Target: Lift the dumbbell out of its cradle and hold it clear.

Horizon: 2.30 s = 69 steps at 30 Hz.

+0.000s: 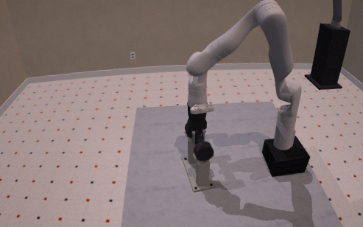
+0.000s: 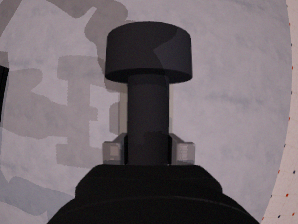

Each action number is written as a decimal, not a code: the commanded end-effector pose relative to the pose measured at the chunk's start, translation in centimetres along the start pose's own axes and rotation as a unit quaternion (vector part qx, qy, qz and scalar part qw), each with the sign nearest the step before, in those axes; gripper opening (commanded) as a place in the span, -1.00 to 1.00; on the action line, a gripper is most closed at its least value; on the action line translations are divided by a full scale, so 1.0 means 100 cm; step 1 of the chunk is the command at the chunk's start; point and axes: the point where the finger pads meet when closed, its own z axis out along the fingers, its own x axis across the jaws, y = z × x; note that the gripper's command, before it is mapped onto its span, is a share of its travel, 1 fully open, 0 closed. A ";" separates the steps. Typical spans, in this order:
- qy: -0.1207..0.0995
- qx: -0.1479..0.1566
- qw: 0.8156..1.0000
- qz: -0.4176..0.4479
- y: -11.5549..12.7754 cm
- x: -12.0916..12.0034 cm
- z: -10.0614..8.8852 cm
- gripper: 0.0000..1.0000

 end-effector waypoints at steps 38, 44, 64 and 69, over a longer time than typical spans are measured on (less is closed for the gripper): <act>0.000 0.000 1.000 0.000 0.000 0.000 -0.034 -1.00; 0.000 0.001 1.000 0.000 0.000 0.000 -0.049 -1.00; 0.000 0.001 1.000 0.000 0.000 0.000 -0.094 -1.00; 0.000 0.001 1.000 0.000 0.000 0.000 -0.099 -1.00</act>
